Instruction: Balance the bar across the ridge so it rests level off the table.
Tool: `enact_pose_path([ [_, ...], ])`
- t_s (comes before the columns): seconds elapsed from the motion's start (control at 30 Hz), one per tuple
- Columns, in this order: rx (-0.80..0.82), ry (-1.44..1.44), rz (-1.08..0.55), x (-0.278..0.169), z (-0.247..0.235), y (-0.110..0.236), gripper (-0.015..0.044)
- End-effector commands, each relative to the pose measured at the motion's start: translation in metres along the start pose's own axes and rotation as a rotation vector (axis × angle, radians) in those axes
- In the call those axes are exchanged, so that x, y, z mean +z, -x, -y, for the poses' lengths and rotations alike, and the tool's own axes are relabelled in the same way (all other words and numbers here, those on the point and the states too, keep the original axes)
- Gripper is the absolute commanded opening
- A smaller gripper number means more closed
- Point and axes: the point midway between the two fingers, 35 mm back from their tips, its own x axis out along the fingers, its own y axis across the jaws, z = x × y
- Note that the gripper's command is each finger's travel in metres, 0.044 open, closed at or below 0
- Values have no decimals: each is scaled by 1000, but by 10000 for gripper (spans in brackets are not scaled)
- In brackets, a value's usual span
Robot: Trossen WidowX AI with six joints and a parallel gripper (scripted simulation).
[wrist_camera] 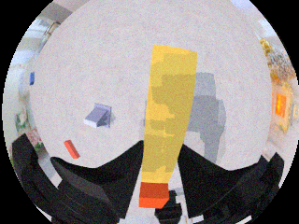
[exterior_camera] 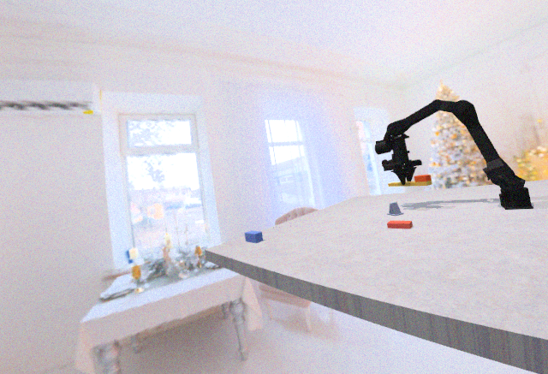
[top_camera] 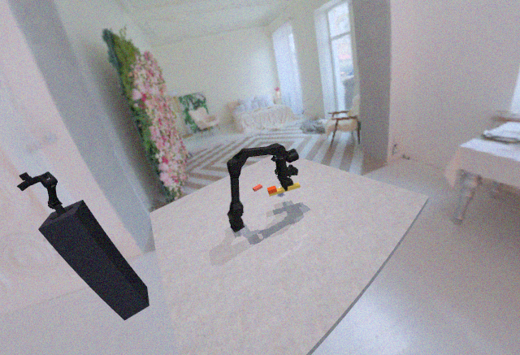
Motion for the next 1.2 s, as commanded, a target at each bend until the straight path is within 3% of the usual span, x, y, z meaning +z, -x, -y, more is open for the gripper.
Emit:
enact_pose_path([
  [0.0, -4, 164, -1, 2, -6, 0, 0],
  [1.17, 1, 1558, 1, 9, -69, 2, 0],
])
